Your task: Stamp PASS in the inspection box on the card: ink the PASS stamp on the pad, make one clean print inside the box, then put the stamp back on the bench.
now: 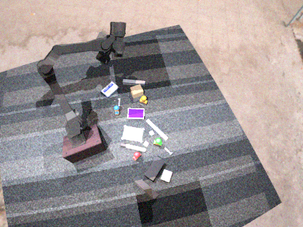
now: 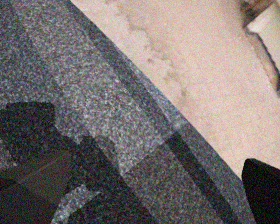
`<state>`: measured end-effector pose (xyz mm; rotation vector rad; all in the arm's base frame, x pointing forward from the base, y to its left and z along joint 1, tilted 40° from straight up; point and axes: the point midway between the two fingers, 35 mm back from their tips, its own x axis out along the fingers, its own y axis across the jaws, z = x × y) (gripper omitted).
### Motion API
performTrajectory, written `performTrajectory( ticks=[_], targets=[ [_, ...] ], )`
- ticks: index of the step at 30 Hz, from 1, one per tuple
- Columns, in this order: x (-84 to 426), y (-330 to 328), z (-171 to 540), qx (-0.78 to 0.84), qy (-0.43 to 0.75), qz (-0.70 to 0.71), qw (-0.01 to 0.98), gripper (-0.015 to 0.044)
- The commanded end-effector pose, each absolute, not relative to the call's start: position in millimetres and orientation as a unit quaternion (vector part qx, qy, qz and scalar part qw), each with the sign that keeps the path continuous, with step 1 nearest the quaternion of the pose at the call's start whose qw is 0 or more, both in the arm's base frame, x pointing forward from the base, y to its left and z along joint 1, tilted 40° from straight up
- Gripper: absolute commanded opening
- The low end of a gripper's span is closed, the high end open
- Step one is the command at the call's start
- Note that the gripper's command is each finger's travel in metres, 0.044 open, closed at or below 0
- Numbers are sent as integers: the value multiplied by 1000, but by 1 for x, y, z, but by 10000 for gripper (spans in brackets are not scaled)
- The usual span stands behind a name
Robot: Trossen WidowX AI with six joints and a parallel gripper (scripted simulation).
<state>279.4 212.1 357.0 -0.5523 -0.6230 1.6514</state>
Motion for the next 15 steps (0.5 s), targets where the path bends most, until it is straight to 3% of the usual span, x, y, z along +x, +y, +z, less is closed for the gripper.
performTrajectory(
  ticks=[1, 7, 15],
  targets=[
    [281, 212, 356, -238, -267, 713, 604, 374],
    [328, 201, 323, -217, -159, 689, 673, 227],
    [385, 165, 273, -207, -26, 630, 748, 227]
  ],
)
